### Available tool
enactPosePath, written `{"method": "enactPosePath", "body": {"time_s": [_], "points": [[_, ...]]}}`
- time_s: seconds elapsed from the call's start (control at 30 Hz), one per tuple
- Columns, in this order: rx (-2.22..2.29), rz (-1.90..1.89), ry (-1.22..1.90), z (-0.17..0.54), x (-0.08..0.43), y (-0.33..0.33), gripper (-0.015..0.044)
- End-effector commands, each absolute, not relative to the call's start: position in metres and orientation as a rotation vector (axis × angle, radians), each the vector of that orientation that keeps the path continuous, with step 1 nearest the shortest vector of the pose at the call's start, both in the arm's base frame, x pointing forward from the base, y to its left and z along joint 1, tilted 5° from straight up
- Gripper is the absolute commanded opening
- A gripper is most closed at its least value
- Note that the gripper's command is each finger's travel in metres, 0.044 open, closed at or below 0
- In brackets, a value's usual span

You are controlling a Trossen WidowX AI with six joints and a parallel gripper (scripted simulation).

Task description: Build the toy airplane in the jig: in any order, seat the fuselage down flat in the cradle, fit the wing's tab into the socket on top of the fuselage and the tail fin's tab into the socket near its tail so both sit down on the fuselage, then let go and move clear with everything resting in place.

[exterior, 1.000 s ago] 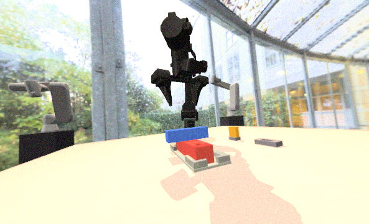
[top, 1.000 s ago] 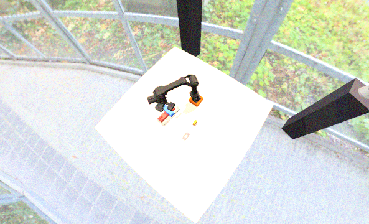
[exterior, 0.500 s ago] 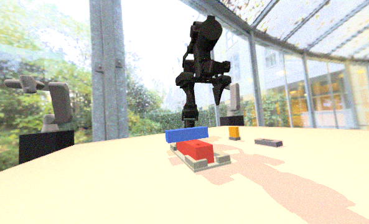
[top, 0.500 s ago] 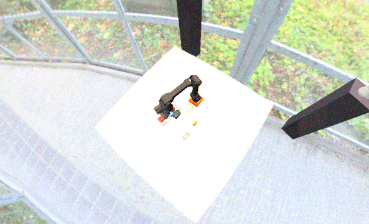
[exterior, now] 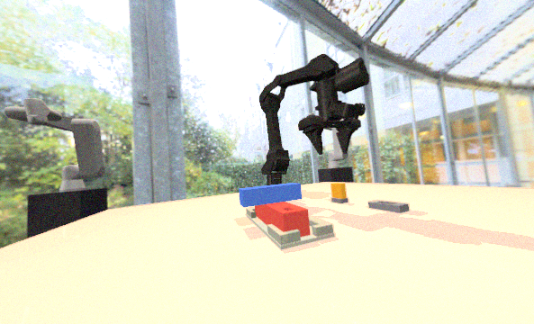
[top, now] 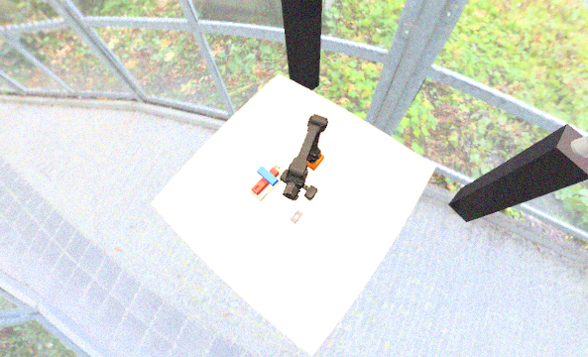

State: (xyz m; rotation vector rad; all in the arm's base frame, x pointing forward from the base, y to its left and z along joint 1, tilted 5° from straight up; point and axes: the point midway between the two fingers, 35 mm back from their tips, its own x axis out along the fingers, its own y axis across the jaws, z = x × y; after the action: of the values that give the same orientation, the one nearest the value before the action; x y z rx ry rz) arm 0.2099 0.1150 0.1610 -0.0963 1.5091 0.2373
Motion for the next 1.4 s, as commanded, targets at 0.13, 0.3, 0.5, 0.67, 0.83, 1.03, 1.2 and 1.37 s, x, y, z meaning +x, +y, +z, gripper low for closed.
{"method": "enactPosePath", "body": {"time_s": [0.13, 0.3, 0.5, 0.67, 0.83, 1.03, 1.2, 1.37], "points": [[-0.058, 0.205, 1.521, 0.161, 0.163, 0.152, 0.0440], [-0.058, 0.205, 1.521, 0.133, 0.165, 0.155, 0.0440], [-0.058, 0.205, 1.521, 0.104, 0.165, 0.157, 0.0440], [-0.058, 0.206, 1.522, 0.089, 0.165, 0.159, 0.0440], [-0.058, 0.206, 1.522, 0.085, 0.166, 0.159, 0.0440], [-0.058, 0.206, 1.522, 0.076, 0.167, 0.161, 0.0440], [-0.058, 0.206, 1.522, 0.068, 0.167, 0.162, 0.0440], [-0.058, 0.206, 1.522, 0.060, 0.167, 0.162, 0.0440]]}}
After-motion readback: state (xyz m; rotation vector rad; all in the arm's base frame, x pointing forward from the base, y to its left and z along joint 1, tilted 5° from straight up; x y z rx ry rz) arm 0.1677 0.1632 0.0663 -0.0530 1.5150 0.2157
